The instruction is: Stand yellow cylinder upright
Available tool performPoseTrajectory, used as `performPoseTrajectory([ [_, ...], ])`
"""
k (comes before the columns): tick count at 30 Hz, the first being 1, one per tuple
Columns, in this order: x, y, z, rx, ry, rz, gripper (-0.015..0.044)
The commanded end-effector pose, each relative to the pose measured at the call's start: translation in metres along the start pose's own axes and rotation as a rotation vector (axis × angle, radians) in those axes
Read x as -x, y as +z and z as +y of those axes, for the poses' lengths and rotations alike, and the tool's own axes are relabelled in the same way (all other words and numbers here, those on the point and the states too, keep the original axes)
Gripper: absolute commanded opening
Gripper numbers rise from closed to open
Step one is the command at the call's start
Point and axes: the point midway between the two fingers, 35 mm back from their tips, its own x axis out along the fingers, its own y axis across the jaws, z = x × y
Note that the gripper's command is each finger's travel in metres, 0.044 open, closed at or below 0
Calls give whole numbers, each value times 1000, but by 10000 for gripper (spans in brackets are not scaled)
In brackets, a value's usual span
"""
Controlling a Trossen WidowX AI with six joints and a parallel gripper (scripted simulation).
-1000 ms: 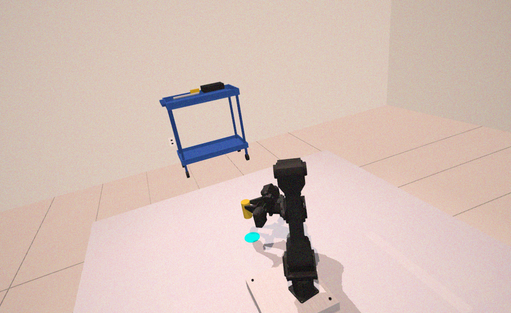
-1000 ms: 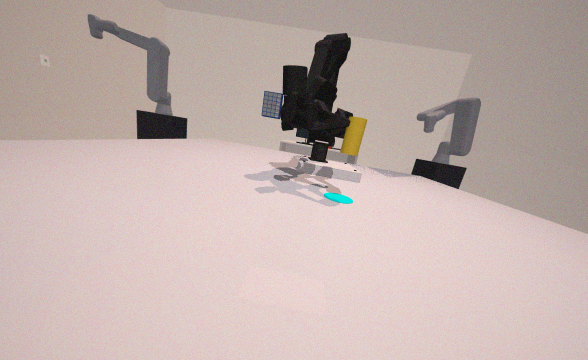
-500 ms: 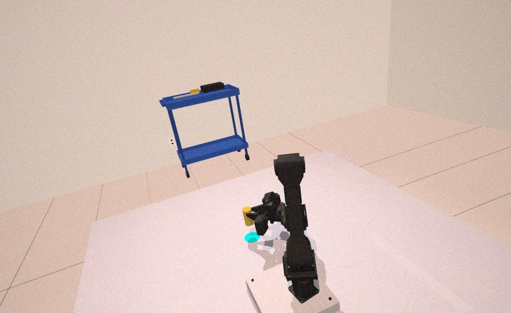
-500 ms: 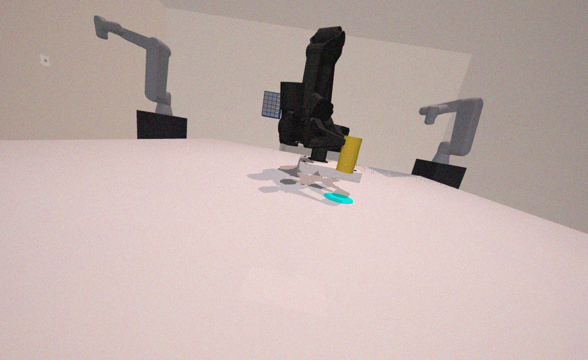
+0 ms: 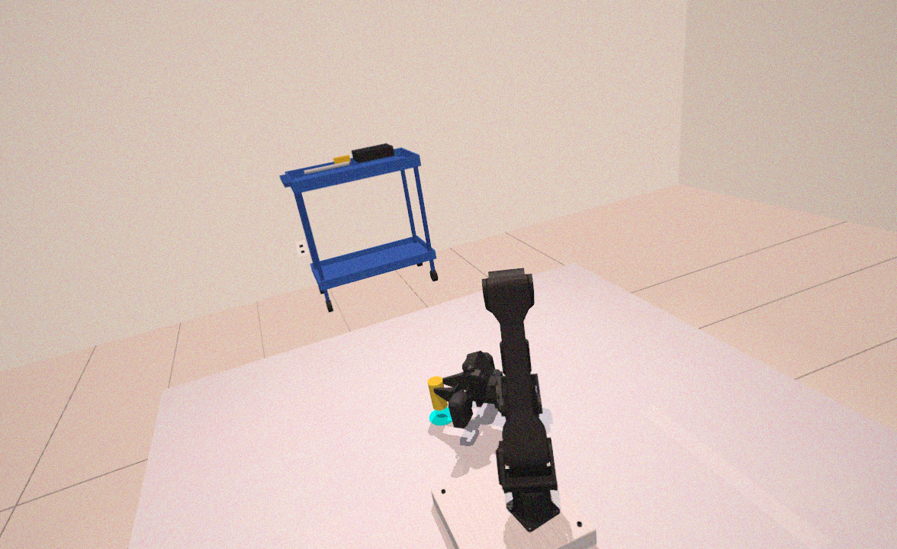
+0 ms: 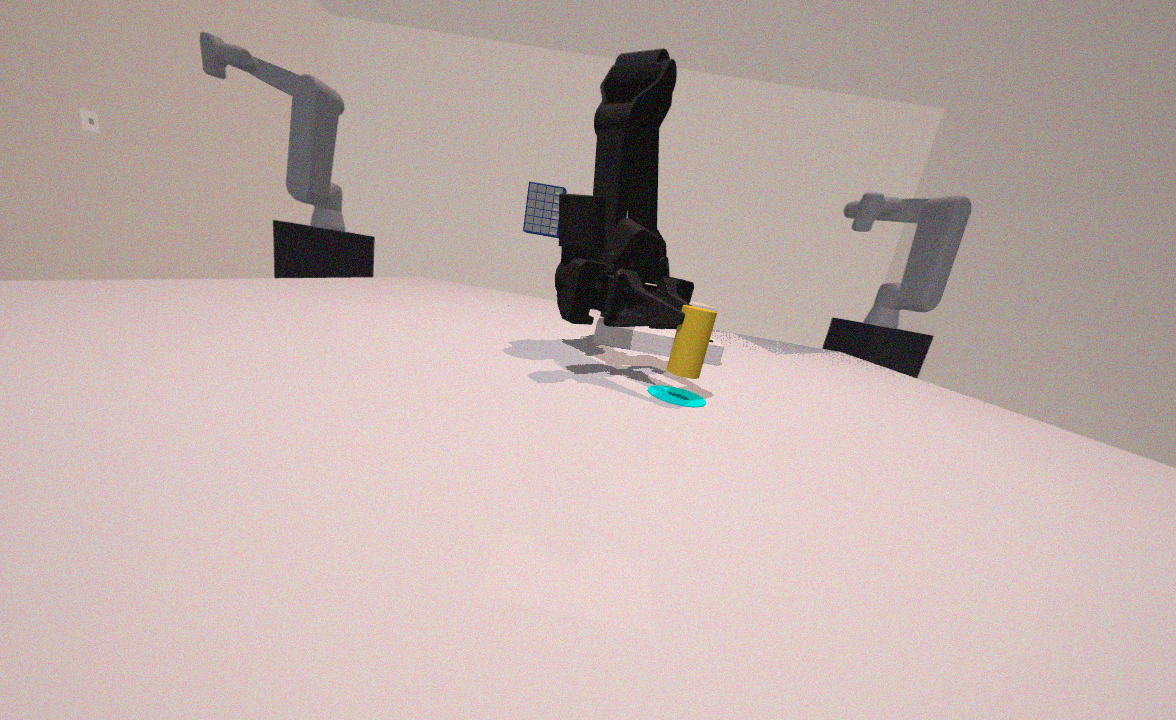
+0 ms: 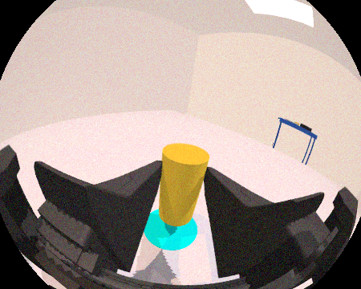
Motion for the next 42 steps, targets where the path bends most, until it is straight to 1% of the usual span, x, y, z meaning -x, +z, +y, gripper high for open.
performPoseTrajectory([
  [1, 0, -6, 2, -4, 6, 1, 105],
  [7, 1, -23, 3, 11, 13, 15, 105],
  [18, 1, -24, 3, 12, 13, 15, 105],
  [29, 1, -24, 3, 12, 13, 15, 394],
  [35, 1, -21, 2, 11, 13, 15, 400],
  [42, 1, 4, -3, 7, 11, 10, 400],
])
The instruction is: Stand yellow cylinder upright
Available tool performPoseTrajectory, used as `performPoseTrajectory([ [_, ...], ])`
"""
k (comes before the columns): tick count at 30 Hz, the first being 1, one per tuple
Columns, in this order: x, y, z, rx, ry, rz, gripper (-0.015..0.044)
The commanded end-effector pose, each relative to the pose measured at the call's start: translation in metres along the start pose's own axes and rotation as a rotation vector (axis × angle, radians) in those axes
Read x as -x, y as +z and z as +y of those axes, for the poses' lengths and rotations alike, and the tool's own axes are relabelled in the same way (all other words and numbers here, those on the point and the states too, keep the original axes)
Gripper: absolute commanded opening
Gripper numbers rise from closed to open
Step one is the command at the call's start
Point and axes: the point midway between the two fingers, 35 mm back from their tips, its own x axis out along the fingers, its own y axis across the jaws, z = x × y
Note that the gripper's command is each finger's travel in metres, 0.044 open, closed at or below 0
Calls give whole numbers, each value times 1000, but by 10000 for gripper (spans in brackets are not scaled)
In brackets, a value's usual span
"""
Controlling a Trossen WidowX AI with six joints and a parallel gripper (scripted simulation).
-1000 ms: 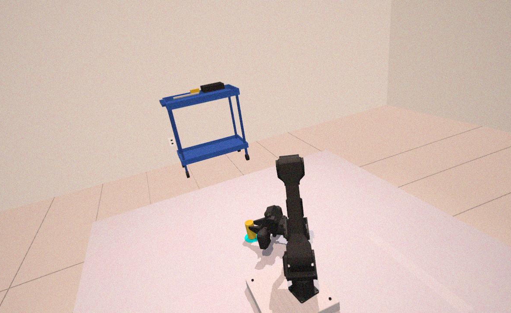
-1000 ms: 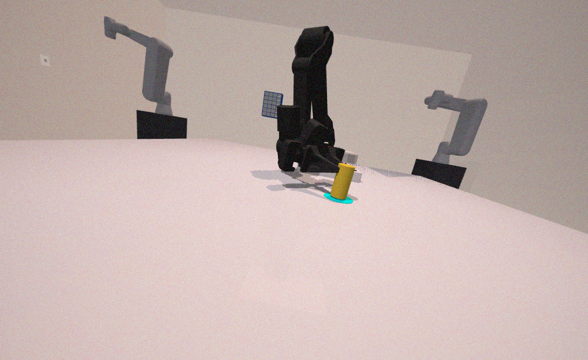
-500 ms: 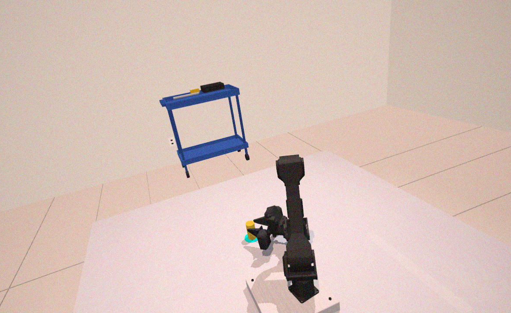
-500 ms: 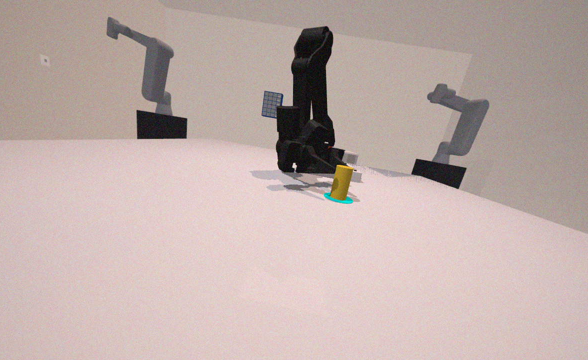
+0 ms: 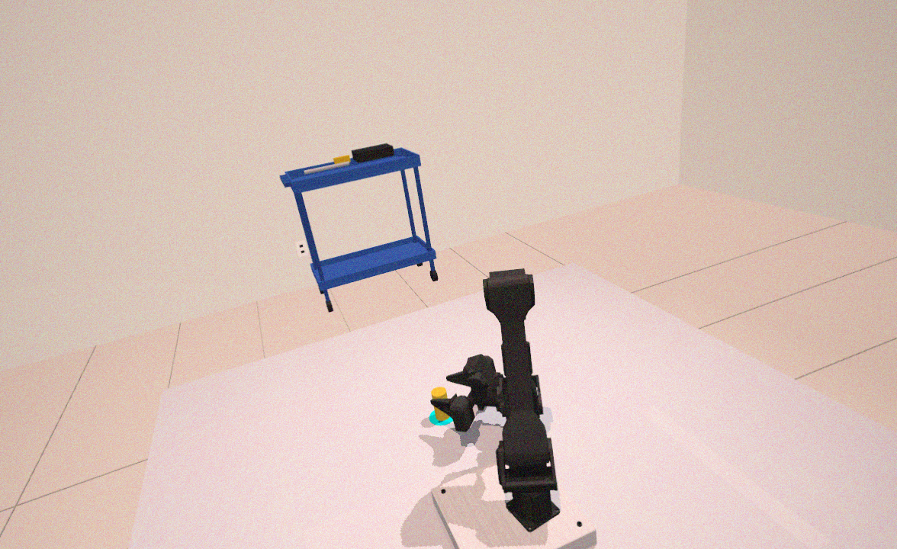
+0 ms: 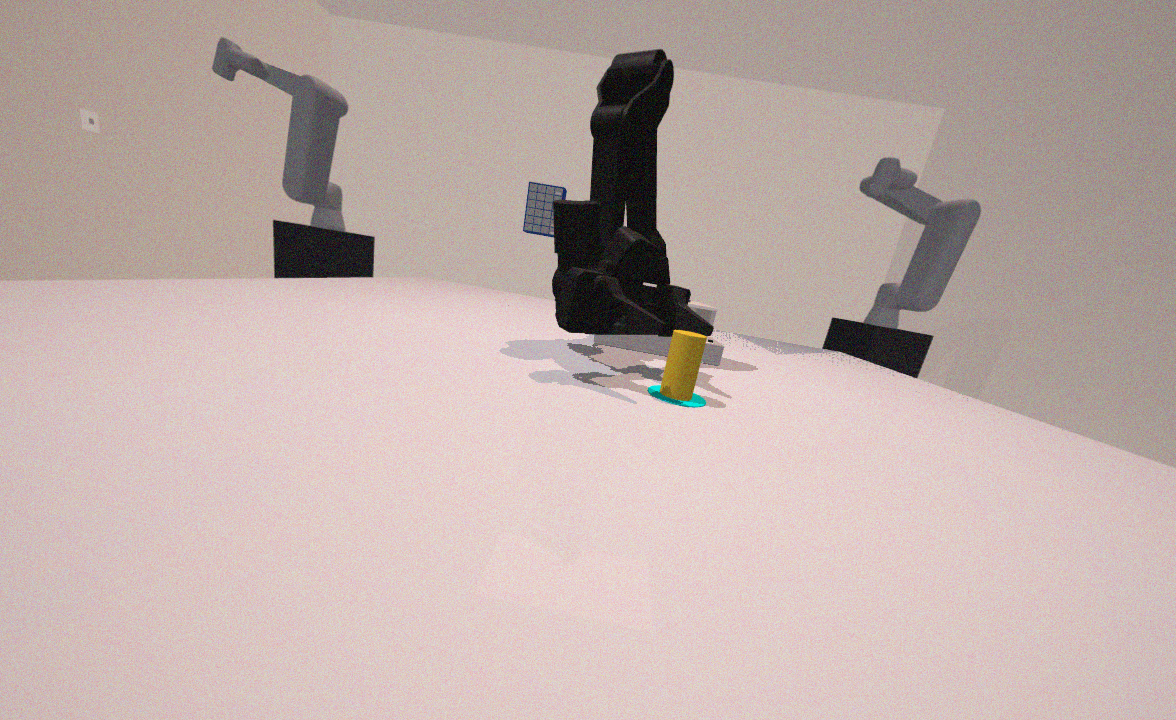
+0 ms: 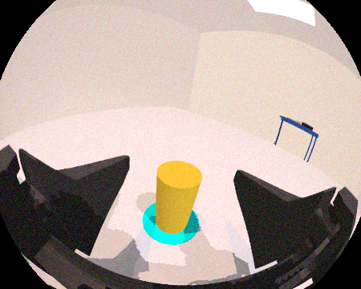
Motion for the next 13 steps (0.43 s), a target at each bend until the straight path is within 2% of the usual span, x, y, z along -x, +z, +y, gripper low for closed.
performPoseTrajectory([
  [1, 1, 19, -3, 6, 1, -8, 400],
  [13, 5, 64, -1, -3, -3, -16, 400],
])
